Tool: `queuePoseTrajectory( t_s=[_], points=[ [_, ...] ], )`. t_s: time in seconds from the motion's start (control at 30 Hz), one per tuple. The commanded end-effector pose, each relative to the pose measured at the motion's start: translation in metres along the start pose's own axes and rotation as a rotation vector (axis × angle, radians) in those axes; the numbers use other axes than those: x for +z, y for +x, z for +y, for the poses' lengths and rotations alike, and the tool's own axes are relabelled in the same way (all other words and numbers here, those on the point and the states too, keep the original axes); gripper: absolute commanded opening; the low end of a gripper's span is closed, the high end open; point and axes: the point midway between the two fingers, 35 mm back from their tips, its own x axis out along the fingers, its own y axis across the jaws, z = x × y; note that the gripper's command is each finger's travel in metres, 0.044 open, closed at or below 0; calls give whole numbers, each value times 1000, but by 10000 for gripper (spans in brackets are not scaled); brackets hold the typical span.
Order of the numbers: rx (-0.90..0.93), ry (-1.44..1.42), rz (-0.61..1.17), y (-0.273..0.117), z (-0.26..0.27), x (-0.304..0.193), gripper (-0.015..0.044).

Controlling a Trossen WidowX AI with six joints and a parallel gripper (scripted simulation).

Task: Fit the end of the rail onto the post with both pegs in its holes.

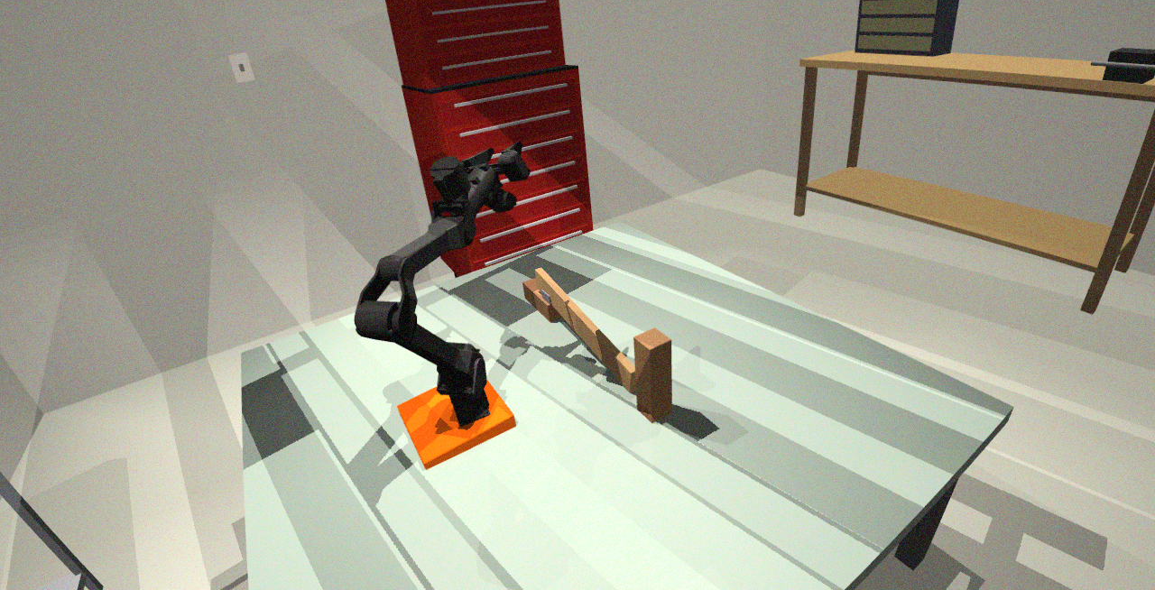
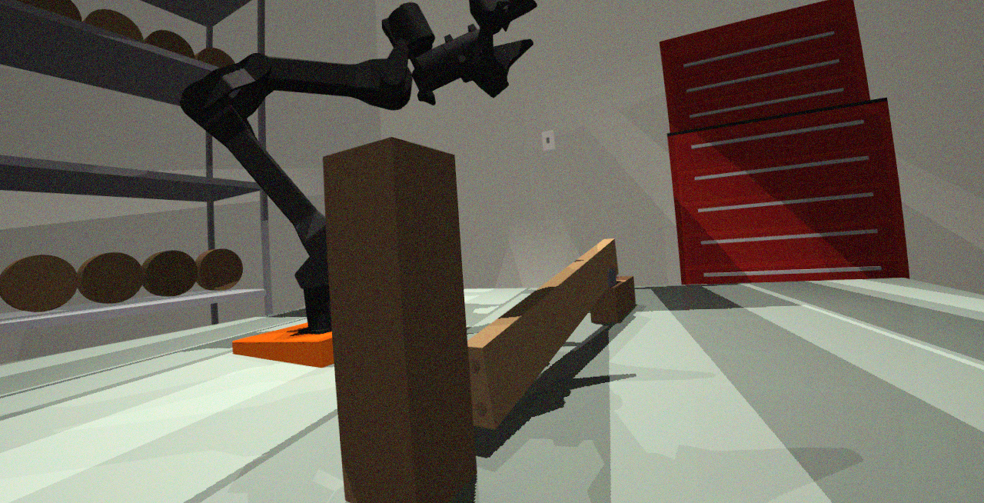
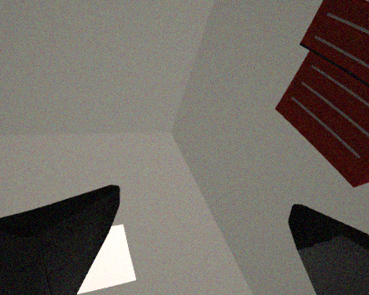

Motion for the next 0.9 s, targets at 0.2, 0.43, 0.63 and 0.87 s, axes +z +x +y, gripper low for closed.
queuePoseTrajectory(
  t_s=[0.2, 0.43, 0.63, 0.87],
  points=[
    [-37, -594, -274, 23, 26, 72, 440],
    [-299, -1278, -562, 24, 60, 151, 440],
    [-535, -1600, -666, 15, 78, 188, 440],
    [-873, -1905, -714, -1, 99, 226, 440]
  ],
)
